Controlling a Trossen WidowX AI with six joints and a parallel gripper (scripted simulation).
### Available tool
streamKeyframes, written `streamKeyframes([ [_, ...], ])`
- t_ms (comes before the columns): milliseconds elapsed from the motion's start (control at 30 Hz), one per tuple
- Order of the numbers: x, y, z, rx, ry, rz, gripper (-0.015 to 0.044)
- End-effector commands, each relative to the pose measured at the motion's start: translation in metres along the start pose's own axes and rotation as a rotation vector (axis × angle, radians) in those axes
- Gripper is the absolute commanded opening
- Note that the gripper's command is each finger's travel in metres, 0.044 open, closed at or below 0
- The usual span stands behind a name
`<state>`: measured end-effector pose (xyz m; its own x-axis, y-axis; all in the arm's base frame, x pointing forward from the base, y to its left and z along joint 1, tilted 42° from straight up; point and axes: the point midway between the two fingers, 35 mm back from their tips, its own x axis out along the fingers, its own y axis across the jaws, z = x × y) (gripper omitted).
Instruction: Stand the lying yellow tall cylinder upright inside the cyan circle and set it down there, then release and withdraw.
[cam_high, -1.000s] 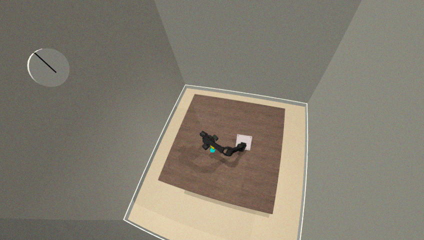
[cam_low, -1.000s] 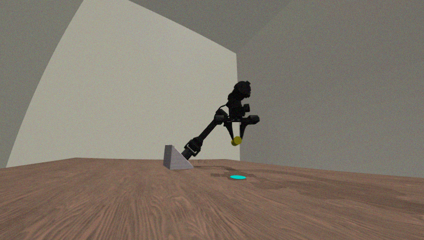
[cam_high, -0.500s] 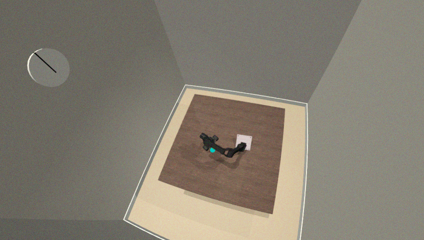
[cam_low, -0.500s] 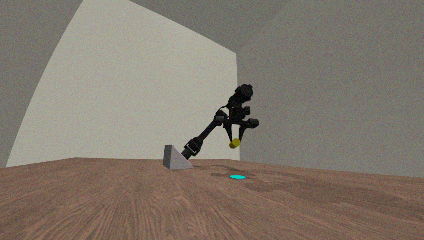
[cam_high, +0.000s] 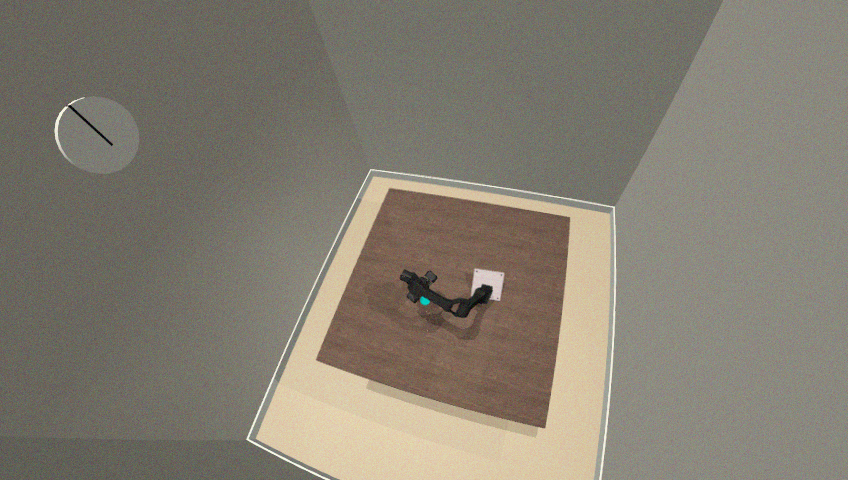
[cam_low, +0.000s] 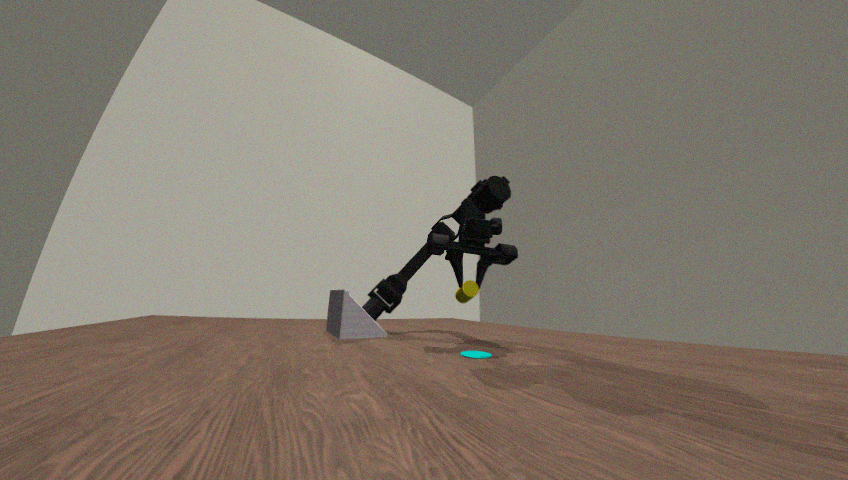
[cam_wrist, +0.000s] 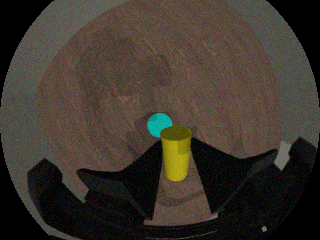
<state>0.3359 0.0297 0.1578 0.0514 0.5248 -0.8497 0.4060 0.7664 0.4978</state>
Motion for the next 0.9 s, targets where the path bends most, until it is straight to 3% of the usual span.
streamKeyframes([
  [0, 0.002, -0.001, -0.001, -0.007, -0.023, -0.021, 0.0105],
  [867, 0.013, -0.004, 0.000, -0.054, -0.172, -0.110, 0.0105],
])
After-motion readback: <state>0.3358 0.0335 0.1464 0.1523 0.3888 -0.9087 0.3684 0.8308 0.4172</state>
